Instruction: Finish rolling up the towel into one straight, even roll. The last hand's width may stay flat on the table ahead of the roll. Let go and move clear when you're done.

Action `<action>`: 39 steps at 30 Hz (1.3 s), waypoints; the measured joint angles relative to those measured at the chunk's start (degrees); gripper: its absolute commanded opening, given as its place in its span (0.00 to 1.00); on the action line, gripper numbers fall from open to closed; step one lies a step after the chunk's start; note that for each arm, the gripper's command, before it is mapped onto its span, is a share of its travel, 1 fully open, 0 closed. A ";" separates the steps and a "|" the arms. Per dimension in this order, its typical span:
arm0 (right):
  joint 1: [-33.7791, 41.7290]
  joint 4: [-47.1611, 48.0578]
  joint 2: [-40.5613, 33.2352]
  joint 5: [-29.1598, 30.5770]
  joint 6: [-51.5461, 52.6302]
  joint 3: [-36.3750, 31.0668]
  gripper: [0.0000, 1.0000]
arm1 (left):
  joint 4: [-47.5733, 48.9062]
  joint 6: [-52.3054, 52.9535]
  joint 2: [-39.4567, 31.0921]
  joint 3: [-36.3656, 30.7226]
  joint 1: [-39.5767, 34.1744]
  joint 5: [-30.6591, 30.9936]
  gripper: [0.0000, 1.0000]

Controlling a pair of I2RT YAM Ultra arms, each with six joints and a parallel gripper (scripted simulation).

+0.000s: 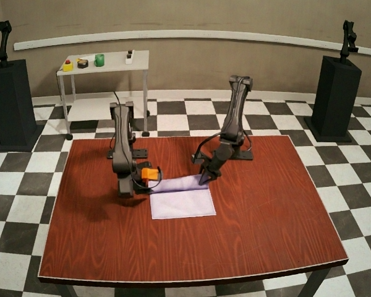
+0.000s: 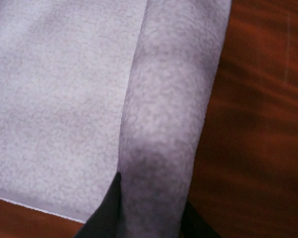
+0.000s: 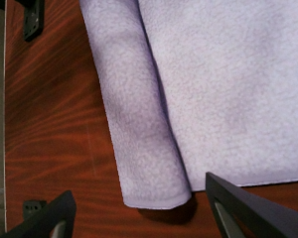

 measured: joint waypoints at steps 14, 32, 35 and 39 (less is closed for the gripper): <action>1.07 1.51 -2.62 0.50 -4.37 -1.01 0.90 | -19.45 0.42 14.45 15.76 5.31 9.40 0.32; 4.28 39.71 -39.36 -1.88 -5.29 -40.50 0.96 | -46.29 6.58 33.90 33.86 8.90 18.27 0.32; 4.74 46.16 -43.36 -1.95 -4.22 -45.48 0.97 | -49.81 7.82 36.09 35.82 9.03 18.91 0.32; 5.33 52.00 -46.38 -1.97 -2.75 -49.31 0.98 | -53.24 9.25 38.45 37.66 9.29 19.56 0.32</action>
